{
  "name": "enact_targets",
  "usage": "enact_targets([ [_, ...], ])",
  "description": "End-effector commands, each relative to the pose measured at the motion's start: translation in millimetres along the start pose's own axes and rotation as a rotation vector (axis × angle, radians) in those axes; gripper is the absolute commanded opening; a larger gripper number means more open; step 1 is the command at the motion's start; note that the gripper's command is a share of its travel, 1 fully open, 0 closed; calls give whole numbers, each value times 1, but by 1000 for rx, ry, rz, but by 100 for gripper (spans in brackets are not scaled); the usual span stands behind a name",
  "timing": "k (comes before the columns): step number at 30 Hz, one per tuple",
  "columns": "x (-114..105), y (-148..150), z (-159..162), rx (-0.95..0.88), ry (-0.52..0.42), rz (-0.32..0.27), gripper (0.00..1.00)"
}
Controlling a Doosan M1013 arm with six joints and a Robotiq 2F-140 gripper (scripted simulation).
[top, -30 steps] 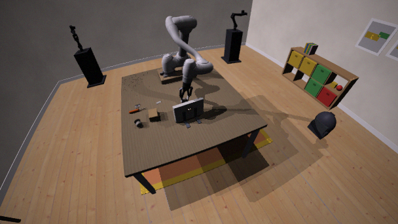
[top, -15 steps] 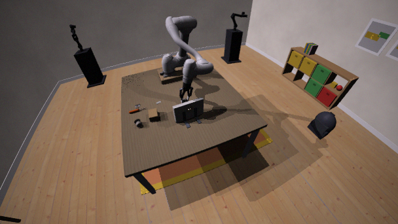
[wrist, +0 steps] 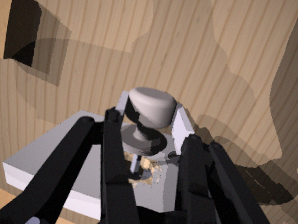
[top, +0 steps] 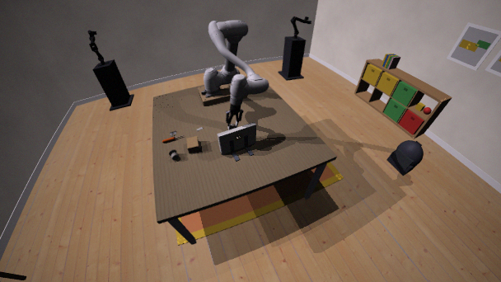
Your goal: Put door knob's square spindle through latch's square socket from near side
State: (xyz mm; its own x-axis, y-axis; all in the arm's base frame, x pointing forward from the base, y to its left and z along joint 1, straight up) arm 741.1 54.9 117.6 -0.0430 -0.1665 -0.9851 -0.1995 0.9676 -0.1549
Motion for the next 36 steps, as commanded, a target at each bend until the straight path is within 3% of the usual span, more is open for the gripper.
enact_targets([
  [1,0,0,1,0,0,0,42],
  [36,-1,-1,9,0,0,0,42],
])
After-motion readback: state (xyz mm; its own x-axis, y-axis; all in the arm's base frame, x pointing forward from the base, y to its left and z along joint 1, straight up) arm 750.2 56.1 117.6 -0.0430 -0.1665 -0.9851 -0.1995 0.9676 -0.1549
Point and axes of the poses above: the point where the finger pads meet when closed, its own x axis out along the fingers, its own y axis across the jaws, z = x × y, the point moved 2 cm from there along -x, back along the fingers, and after that the axes turned 4 degrees about -x, right-handed, at the moved point
